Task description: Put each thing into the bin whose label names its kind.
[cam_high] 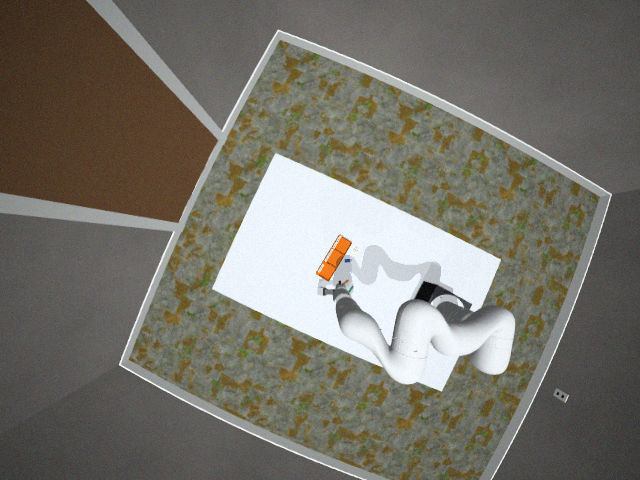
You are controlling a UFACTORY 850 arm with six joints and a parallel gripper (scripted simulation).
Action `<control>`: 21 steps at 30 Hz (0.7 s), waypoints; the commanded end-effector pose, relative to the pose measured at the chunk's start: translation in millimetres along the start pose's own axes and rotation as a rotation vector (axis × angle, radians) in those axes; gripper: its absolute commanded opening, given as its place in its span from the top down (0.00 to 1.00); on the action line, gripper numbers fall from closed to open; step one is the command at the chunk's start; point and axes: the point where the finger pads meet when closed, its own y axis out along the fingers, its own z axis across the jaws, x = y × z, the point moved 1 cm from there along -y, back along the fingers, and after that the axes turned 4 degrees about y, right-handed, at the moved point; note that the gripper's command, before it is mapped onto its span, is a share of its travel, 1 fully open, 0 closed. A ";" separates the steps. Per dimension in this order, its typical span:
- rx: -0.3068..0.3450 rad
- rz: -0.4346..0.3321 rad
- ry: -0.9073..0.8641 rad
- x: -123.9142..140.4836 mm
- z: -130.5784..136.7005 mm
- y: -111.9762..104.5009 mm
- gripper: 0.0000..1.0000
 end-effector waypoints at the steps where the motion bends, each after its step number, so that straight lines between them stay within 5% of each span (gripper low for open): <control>1: 0.018 0.015 0.000 -0.6 -0.2 0.0 0.71; 10: 0.018 0.015 0.000 -0.4 -0.2 0.0 0.71; 11: 0.018 0.015 0.000 -0.4 -0.2 0.0 1.00; 21: 0.018 0.015 0.000 -0.3 -0.2 0.0 1.00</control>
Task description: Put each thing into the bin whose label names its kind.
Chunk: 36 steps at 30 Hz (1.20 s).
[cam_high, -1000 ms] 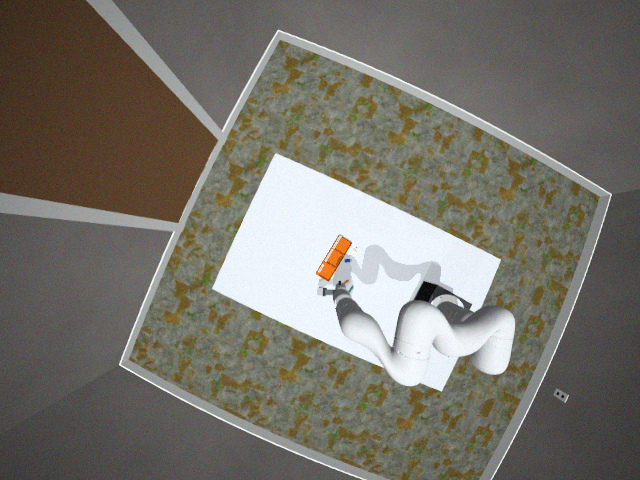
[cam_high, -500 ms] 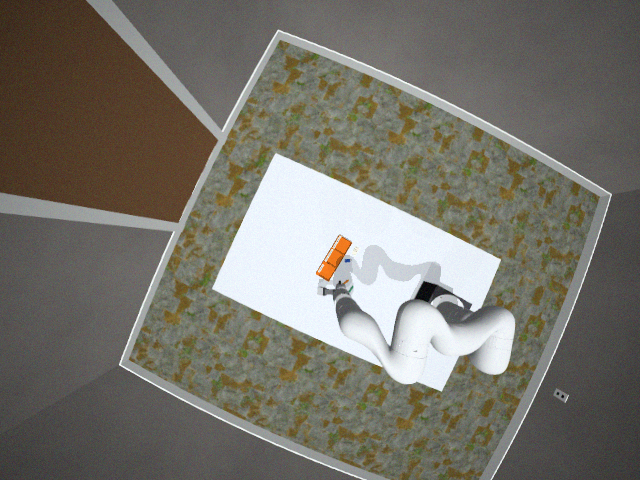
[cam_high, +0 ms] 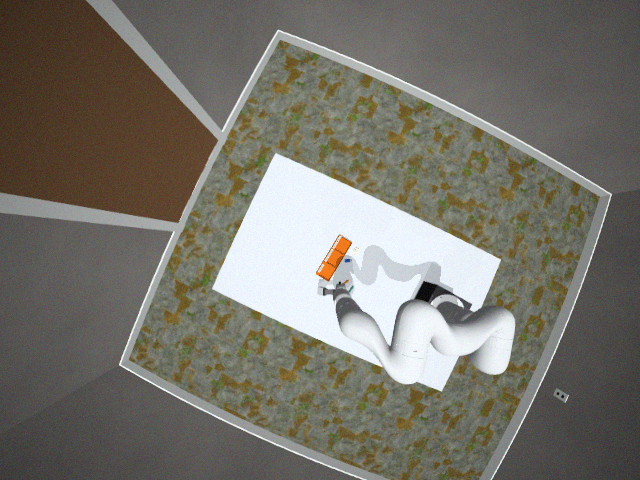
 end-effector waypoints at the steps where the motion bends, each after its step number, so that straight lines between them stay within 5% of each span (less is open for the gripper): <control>1: 0.017 0.016 0.000 -0.5 -0.1 -0.5 1.00; 19: 0.017 0.016 0.000 -0.5 -0.1 -0.5 1.00; 36: 0.016 0.017 0.000 1.4 -1.0 -50.0 1.00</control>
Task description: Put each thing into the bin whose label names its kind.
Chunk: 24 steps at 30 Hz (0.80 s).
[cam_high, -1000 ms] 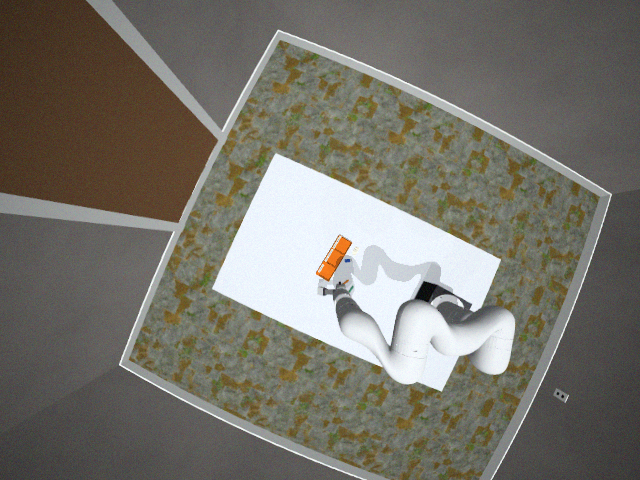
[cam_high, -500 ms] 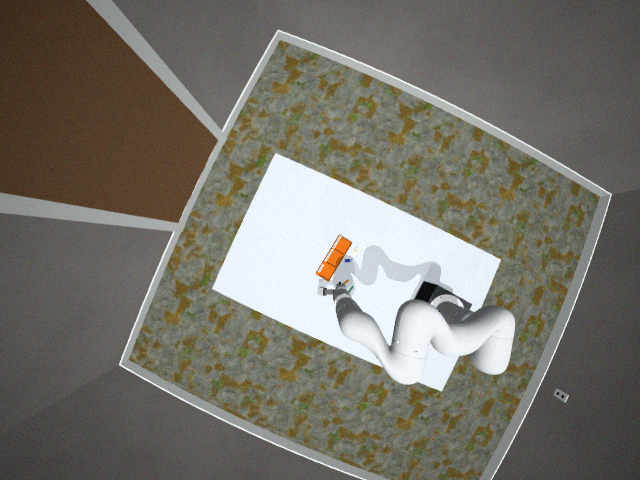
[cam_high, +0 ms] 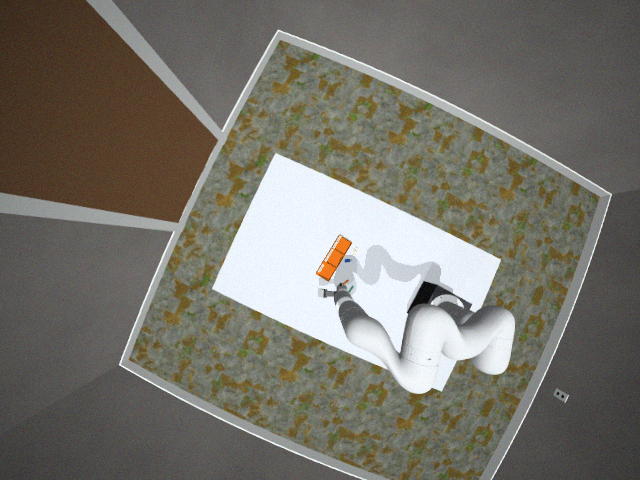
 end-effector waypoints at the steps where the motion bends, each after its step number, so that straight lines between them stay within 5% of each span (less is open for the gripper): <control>1: 0.002 0.004 0.000 -0.5 -0.1 -13.2 1.00; 24: 0.002 0.004 0.000 -0.1 -0.1 -29.7 1.00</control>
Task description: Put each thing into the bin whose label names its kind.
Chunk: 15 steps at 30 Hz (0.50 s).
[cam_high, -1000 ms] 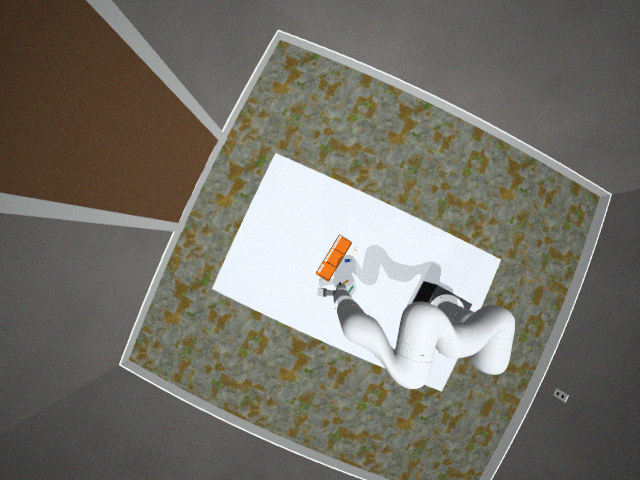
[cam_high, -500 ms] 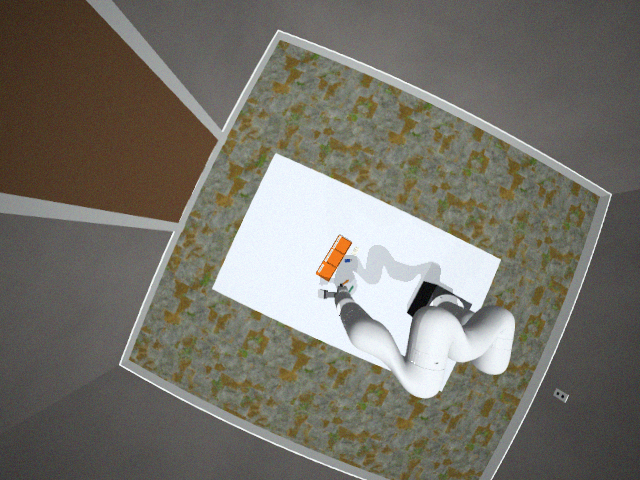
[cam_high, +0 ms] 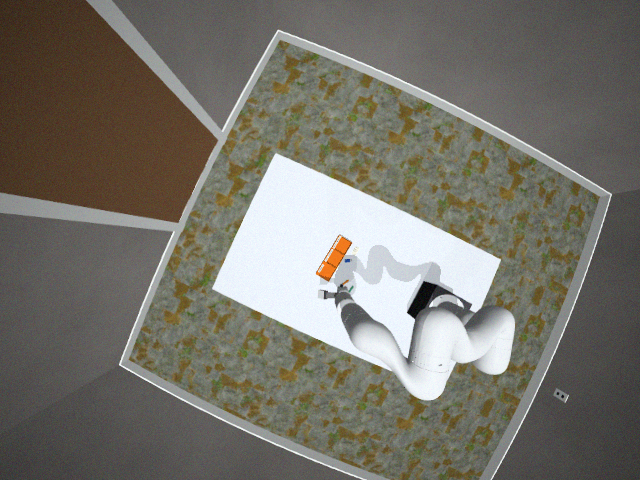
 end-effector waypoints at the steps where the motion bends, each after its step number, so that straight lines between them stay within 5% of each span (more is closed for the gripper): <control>1: -0.005 -0.004 0.000 -0.7 6.2 -1.8 1.00; 15: -0.005 -0.004 0.000 -1.1 78.2 -1.4 1.00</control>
